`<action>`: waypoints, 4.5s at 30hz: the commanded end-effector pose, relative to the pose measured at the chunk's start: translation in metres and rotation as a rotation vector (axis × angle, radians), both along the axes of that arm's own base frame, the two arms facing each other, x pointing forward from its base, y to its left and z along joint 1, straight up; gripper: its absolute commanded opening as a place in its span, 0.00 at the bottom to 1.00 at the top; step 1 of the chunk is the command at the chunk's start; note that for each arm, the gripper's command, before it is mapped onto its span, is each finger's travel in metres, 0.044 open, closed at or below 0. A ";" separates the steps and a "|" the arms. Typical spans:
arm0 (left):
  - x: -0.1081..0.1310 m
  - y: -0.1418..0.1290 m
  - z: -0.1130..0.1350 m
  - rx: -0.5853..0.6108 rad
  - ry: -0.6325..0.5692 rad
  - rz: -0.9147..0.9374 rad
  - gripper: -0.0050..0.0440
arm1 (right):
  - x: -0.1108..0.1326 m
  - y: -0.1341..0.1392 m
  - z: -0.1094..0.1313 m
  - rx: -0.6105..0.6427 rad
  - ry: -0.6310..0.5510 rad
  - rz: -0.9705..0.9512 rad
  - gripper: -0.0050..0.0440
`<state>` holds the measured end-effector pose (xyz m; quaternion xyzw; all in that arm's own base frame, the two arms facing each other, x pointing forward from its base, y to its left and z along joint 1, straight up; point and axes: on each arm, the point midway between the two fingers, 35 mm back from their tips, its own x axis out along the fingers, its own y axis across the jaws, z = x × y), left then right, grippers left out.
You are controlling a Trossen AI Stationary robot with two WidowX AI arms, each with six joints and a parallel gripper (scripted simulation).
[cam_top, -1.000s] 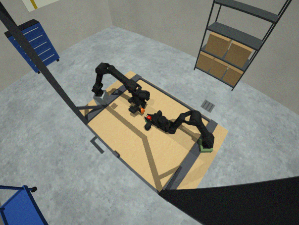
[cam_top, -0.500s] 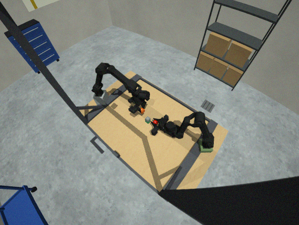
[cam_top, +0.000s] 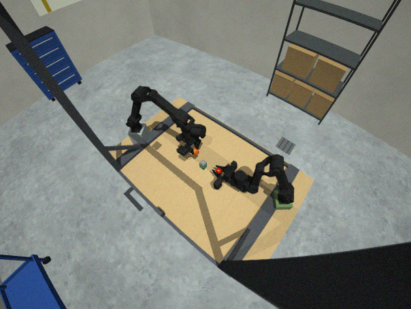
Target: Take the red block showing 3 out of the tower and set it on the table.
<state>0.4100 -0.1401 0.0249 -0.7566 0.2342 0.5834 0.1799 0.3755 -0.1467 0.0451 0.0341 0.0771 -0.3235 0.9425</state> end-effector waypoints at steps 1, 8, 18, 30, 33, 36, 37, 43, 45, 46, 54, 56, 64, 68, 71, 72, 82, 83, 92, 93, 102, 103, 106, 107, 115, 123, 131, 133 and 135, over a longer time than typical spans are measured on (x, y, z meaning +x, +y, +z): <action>0.005 -0.002 0.012 -0.011 -0.033 -0.002 0.00 | 0.003 0.001 -0.022 0.029 0.005 -0.012 0.00; 0.005 -0.002 0.012 -0.011 -0.033 -0.002 0.00 | 0.002 0.001 -0.058 0.074 0.016 -0.036 0.00; 0.005 -0.002 0.012 -0.011 -0.033 -0.002 0.00 | 0.001 0.001 -0.062 0.078 0.023 -0.038 0.49; 0.005 -0.002 0.012 -0.011 -0.033 -0.002 0.00 | -0.046 0.036 -0.021 0.078 0.010 -0.038 0.92; 0.005 -0.002 0.012 -0.011 -0.033 -0.002 0.00 | -0.049 0.038 -0.020 0.078 0.010 -0.038 0.92; 0.005 -0.002 0.012 -0.011 -0.033 -0.002 0.00 | -0.049 0.038 -0.020 0.078 0.010 -0.038 0.92; 0.005 -0.002 0.012 -0.011 -0.033 -0.002 0.00 | -0.049 0.038 -0.020 0.078 0.010 -0.038 0.92; 0.023 -0.014 0.010 -0.007 -0.027 0.000 0.00 | -0.048 0.037 -0.022 0.076 0.018 -0.037 0.92; 0.036 -0.023 0.011 -0.007 -0.028 0.000 0.00 | -0.048 0.037 -0.022 0.076 0.018 -0.037 0.92; 0.041 -0.027 0.011 -0.007 -0.028 0.000 0.00 | -0.048 0.037 -0.022 0.076 0.018 -0.037 0.92; 0.055 -0.038 0.010 -0.009 -0.029 0.000 0.00 | -0.048 0.037 -0.022 0.076 0.018 -0.037 0.92; 0.056 -0.036 0.007 -0.009 -0.029 -0.001 0.00 | -0.048 0.037 -0.022 0.076 0.018 -0.037 0.92; 0.055 -0.036 -0.011 -0.013 -0.036 -0.002 0.00 | -0.048 0.037 -0.022 0.076 0.018 -0.037 0.92; 0.053 -0.036 -0.012 -0.013 -0.036 -0.002 0.00 | -0.048 0.037 -0.022 0.076 0.018 -0.037 0.92; 0.053 -0.036 -0.012 -0.013 -0.036 -0.002 0.00 | -0.048 0.037 -0.022 0.076 0.018 -0.037 0.92; 0.052 -0.036 -0.012 -0.013 -0.036 -0.002 0.00 | -0.048 0.037 -0.022 0.076 0.018 -0.037 0.92; 0.051 -0.036 -0.013 -0.013 -0.036 -0.002 0.00 | -0.048 0.037 -0.022 0.076 0.018 -0.037 0.92; 0.051 -0.036 -0.013 -0.013 -0.036 -0.002 0.00 | -0.048 0.037 -0.022 0.076 0.018 -0.037 0.92; 0.056 -0.036 -0.017 -0.013 -0.036 -0.002 0.00 | -0.048 0.037 -0.022 0.076 0.018 -0.037 0.92; 0.056 -0.036 -0.018 -0.013 -0.036 -0.002 0.00 | -0.048 0.037 -0.022 0.076 0.018 -0.037 0.92; 0.057 -0.035 -0.028 -0.013 -0.036 -0.002 0.00 | -0.048 0.037 -0.022 0.076 0.018 -0.037 0.92; 0.056 -0.036 -0.029 -0.013 -0.036 -0.002 0.00 | -0.048 0.037 -0.022 0.076 0.018 -0.037 0.92; 0.055 -0.036 -0.030 -0.013 -0.036 -0.002 0.00 | -0.048 0.037 -0.022 0.076 0.018 -0.037 0.92; 0.054 -0.036 -0.031 -0.013 -0.036 -0.002 0.00 | -0.048 0.037 -0.022 0.076 0.018 -0.037 0.92; 0.056 -0.036 -0.028 -0.016 -0.043 -0.001 0.35 | -0.048 0.037 -0.022 0.076 0.018 -0.037 0.92; 0.056 -0.036 -0.028 -0.016 -0.043 -0.001 0.54 | -0.048 0.037 -0.022 0.076 0.018 -0.037 0.92; 0.059 -0.037 -0.019 -0.021 -0.061 -0.001 0.54 | -0.048 0.037 -0.022 0.076 0.018 -0.037 0.92; 0.059 -0.038 -0.004 -0.022 -0.064 -0.001 0.54 | -0.048 0.037 -0.022 0.076 0.018 -0.037 0.92; 0.059 -0.039 0.002 -0.021 -0.062 -0.001 0.54 | -0.048 0.037 -0.022 0.076 0.018 -0.037 0.92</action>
